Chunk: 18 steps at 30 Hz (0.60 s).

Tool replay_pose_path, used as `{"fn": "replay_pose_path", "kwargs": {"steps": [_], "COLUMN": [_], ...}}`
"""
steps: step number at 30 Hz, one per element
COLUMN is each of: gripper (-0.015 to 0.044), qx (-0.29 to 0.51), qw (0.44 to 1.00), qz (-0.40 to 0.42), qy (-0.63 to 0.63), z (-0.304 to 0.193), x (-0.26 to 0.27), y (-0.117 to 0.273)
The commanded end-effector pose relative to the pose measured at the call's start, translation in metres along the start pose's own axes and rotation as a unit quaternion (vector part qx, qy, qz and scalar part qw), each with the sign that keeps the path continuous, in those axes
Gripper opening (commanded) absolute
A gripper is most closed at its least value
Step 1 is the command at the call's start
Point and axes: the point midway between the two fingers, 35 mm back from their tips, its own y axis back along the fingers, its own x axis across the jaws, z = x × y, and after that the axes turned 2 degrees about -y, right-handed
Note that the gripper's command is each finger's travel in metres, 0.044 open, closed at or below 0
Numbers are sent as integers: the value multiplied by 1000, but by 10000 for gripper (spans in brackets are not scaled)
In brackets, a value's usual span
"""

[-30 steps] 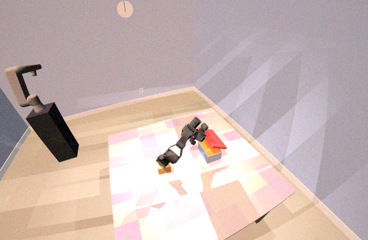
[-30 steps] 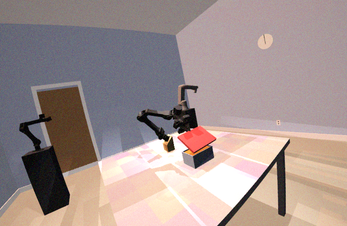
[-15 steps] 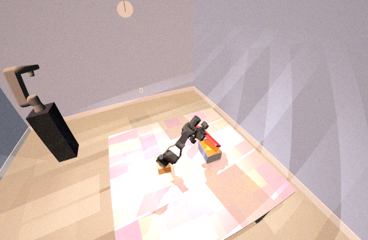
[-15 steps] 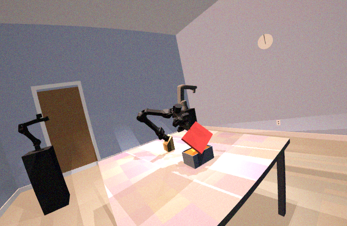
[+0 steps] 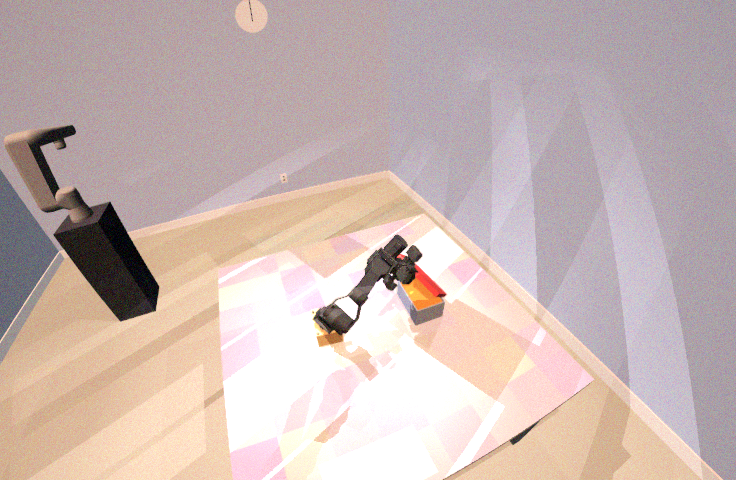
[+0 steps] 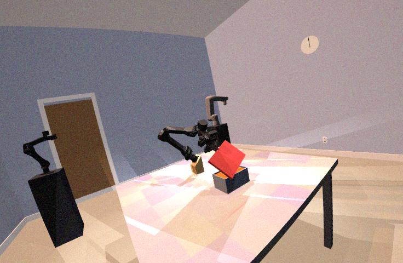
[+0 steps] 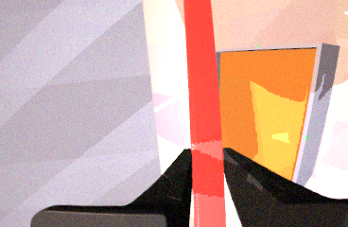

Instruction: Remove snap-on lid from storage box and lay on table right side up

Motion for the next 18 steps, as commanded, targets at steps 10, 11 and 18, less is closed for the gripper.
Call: {"fn": "replay_pose_path", "kwargs": {"steps": [10, 11, 18], "gripper": [0, 0, 0], "qx": [0, 0, 0], "qw": [1000, 1000, 1000], "qz": [0, 0, 0], "qy": [1, 1, 1], "z": [27, 29, 43], "x": [0, 0, 1], "y": [0, 0, 0]}}
